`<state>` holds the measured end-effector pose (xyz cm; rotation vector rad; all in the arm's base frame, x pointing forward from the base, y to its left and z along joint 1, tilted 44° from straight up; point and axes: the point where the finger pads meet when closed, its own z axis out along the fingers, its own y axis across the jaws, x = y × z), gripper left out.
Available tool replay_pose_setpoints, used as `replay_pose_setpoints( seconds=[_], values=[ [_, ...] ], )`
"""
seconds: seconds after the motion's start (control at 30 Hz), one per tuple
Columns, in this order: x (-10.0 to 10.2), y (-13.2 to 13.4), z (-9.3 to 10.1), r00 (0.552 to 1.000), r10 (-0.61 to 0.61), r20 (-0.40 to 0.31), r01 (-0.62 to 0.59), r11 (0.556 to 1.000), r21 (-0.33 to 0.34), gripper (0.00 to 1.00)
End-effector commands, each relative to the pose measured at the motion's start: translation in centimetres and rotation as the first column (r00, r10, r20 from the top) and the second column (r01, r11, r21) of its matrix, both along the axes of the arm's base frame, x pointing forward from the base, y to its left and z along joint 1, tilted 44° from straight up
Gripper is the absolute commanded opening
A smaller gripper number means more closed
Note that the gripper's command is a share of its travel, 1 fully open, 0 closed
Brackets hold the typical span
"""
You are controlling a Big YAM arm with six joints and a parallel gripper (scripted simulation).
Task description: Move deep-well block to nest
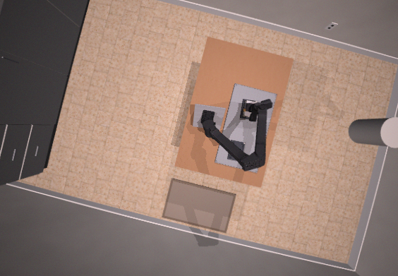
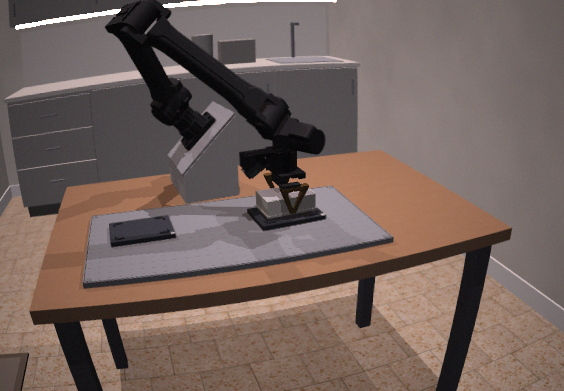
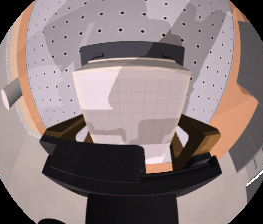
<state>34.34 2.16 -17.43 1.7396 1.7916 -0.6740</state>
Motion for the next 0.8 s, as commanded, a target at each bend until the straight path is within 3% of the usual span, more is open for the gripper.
replay_pose_setpoints(
  seconds=[0.0,0.77],
  values=[
    [0.55,-0.37,-0.03,1.0,-0.002,0.006,0.002,1.0,0.001,0.0],
    [0.17,-0.72,-0.52,1.0,-0.002,-0.004,0.002,1.0,-0.003,0.0]
  ],
)
